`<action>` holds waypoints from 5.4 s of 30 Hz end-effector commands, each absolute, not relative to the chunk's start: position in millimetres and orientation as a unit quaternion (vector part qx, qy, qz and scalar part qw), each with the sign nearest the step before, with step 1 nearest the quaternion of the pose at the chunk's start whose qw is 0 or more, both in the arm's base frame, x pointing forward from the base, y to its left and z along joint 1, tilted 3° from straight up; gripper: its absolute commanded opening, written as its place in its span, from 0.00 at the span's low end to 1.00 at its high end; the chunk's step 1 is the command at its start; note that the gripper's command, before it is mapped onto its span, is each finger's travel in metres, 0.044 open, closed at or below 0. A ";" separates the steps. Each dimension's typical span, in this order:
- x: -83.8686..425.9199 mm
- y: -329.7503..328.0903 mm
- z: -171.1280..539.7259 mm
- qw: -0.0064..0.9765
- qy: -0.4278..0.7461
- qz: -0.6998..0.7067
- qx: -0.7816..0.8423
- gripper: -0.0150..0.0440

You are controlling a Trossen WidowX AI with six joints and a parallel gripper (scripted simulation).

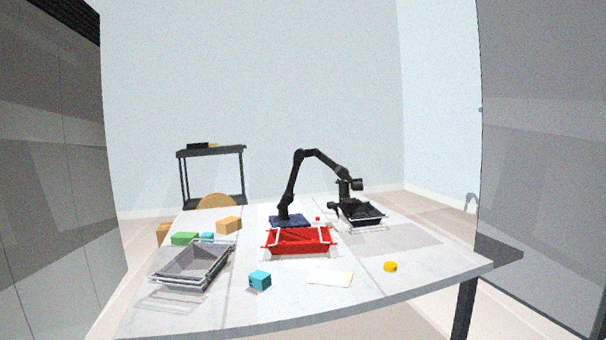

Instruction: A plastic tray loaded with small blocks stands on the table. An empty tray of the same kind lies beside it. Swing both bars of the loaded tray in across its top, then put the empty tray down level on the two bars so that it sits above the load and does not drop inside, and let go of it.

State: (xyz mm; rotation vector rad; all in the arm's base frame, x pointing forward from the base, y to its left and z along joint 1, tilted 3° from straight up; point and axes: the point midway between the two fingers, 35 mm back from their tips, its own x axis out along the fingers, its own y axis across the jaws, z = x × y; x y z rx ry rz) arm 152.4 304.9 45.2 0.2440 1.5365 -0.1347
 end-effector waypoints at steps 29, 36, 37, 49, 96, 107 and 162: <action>152.6 303.8 43.6 0.711 0.691 -0.065 0.111 0.32; 152.7 304.1 48.9 0.711 0.691 -0.065 0.111 0.25; 152.8 304.3 52.3 0.711 0.691 -0.065 0.111 0.25; 150.1 299.8 119.7 0.711 0.691 -0.065 0.111 0.25; 142.9 286.4 218.6 0.711 0.691 -0.065 0.111 0.25; 142.9 286.4 218.6 0.711 0.691 -0.065 0.111 0.25; 255.5 192.8 215.6 0.644 0.632 -0.283 0.325 0.25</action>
